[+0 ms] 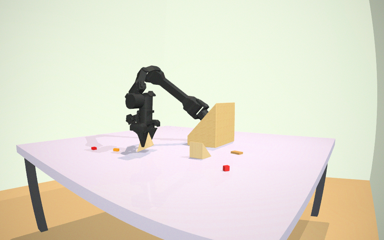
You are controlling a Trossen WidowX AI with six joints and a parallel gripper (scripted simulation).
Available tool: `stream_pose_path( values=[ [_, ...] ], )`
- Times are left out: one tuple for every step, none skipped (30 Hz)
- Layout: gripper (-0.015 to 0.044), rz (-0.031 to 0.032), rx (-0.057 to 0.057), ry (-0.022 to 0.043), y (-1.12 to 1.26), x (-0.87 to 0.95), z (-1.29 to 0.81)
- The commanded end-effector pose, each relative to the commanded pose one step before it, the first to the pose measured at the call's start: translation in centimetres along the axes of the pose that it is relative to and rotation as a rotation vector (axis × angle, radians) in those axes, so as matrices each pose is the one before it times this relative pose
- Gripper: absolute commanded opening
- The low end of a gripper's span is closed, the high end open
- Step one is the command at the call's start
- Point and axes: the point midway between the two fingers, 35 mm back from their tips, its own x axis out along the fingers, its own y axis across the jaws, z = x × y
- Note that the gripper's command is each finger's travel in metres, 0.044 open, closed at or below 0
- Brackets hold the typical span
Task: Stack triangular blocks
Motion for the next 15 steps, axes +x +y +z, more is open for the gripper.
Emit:
stream_pose_path(
  values=[
    [0.0,0.00347,0.0011,0.10031,0.022,-0.439,0.773],
    [0.0,-0.00001,0.0001,0.02597,-0.001,-0.083,0.162],
    [0.0,0.0,0.0001,0.02596,-0.001,-0.084,0.162],
    [0.0,0.0,0.0001,0.02595,-0.001,-0.084,0.162],
    [0.0,0.0,0.0001,0.02594,-0.002,-0.084,0.162],
    [0.0,0.00001,0.0001,0.02593,-0.002,-0.085,0.162],
    [0.0,0.00001,0.0001,0.02592,-0.002,-0.085,0.162],
    [0.0,0.00001,0.0001,0.02591,-0.002,-0.085,0.162],
    [0.0,-0.00003,0.0,0.01719,-0.001,-0.056,0.107],
    [0.0,-0.00006,0.0,0.01913,-0.001,-0.061,0.119],
    [0.0,-0.00007,0.0,0.02306,-0.001,-0.074,0.144],
    [0.0,-0.00004,0.0001,0.02579,-0.002,-0.084,0.161],
    [0.0,-0.00001,0.0001,0.02647,-0.002,-0.087,0.165],
    [0.0,0.00001,0.0001,0.02633,-0.003,-0.088,0.164],
    [0.0,0.00003,0.0001,0.0261,-0.003,-0.088,0.162]
  ],
)
